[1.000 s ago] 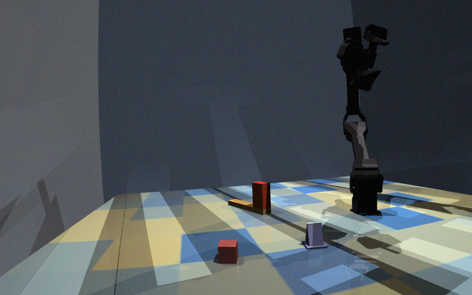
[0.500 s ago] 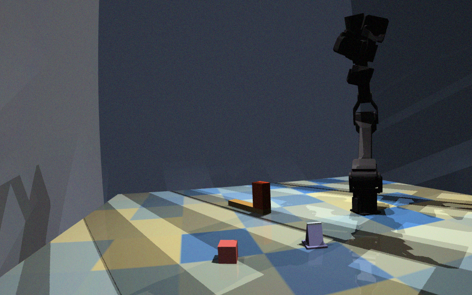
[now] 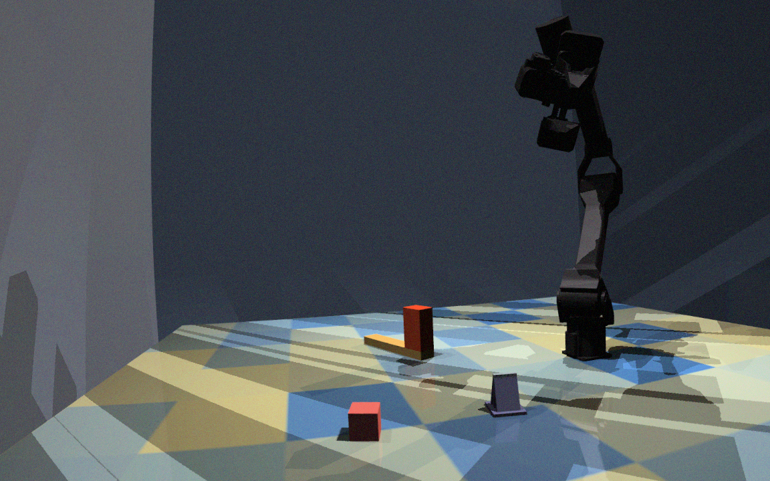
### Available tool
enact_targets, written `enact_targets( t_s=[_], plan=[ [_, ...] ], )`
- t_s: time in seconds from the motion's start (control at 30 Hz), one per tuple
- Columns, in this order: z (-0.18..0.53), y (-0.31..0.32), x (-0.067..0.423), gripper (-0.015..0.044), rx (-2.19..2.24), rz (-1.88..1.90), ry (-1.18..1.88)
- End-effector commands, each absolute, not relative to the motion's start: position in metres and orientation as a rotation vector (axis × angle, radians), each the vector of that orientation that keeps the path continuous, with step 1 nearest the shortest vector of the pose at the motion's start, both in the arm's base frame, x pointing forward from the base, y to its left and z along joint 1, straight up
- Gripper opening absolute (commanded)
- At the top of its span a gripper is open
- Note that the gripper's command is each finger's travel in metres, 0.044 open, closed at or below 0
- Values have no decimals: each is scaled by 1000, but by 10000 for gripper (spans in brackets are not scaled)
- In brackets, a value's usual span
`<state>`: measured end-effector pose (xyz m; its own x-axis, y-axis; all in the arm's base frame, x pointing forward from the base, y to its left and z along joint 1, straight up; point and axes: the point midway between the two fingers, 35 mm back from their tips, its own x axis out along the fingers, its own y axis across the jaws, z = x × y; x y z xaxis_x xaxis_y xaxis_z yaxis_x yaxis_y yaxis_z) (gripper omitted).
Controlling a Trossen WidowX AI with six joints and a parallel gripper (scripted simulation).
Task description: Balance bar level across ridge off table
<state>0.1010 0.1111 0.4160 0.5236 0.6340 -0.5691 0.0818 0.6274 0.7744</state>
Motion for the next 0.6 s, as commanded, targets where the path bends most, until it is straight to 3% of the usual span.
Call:
enact_targets(
  t_s=[0.0,0.57],
  plan=[
    [412,110,118,315,837,316,976],
    [380,88,201,315,799,-2,994]
  ],
)
